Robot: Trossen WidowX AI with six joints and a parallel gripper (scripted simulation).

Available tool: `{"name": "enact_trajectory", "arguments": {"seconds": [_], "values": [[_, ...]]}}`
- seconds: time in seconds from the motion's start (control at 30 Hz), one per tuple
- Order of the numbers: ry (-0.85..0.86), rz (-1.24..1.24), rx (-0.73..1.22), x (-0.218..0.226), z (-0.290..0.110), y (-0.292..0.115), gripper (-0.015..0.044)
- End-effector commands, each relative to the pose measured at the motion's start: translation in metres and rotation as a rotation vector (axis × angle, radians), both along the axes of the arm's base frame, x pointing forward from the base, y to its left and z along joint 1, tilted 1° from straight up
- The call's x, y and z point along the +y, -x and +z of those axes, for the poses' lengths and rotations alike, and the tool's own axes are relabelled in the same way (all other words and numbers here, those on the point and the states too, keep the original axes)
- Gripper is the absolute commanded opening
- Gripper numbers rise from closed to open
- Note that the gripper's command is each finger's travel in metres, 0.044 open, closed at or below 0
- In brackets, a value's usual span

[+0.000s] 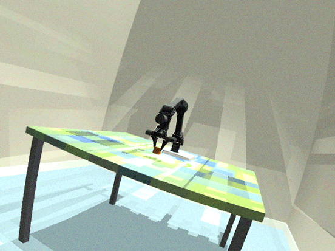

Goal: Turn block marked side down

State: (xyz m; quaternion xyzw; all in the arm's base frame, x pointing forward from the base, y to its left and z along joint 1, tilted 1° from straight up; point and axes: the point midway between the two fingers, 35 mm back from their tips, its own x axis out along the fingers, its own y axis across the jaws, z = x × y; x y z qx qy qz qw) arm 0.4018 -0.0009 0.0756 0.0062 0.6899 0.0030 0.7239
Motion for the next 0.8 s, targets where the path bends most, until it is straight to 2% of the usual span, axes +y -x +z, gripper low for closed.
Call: {"name": "enact_trajectory", "arguments": {"seconds": [0.0,0.77], "values": [[-0.004,0.002,-0.016,0.0005,0.0004,-0.0005,0.0000],[-0.003,-0.003,-0.331,0.0007,-0.0080,-0.0027,0.0000]]}}
